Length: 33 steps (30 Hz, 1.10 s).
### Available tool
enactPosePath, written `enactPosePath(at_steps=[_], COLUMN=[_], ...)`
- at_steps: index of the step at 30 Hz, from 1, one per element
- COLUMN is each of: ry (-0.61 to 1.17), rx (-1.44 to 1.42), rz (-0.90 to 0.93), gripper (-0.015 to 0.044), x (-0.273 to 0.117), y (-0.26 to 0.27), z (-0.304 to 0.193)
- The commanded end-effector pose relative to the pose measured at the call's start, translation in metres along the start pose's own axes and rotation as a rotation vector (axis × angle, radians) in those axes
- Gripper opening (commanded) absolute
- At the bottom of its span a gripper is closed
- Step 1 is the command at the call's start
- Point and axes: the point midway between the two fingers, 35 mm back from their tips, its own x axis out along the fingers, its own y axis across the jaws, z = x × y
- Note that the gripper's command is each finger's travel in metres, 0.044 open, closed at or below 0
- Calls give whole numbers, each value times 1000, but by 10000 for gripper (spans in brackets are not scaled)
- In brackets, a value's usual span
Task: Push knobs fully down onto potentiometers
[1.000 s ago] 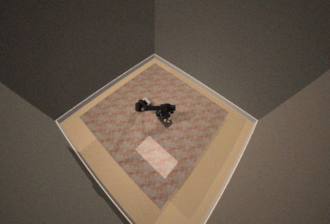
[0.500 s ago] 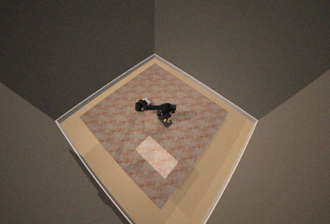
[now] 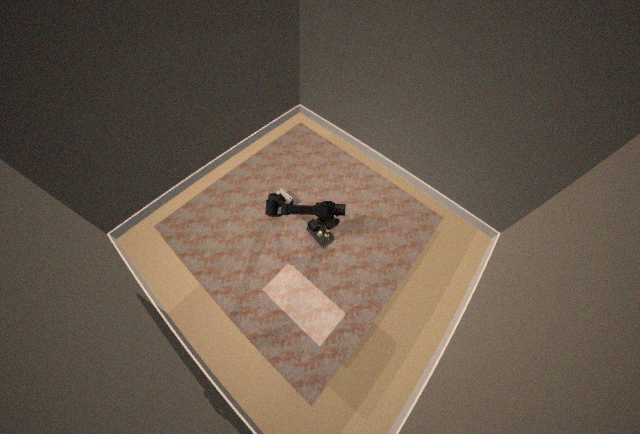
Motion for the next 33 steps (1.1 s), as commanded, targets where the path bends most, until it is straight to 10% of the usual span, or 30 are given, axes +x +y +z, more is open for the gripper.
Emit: enactPosePath(at_steps=[1,33], ry=[8,46], rx=[-170,-844], rz=[-14,-36], gripper=[0,0], x=[-1,-5], y=[2,2], z=[7,34])
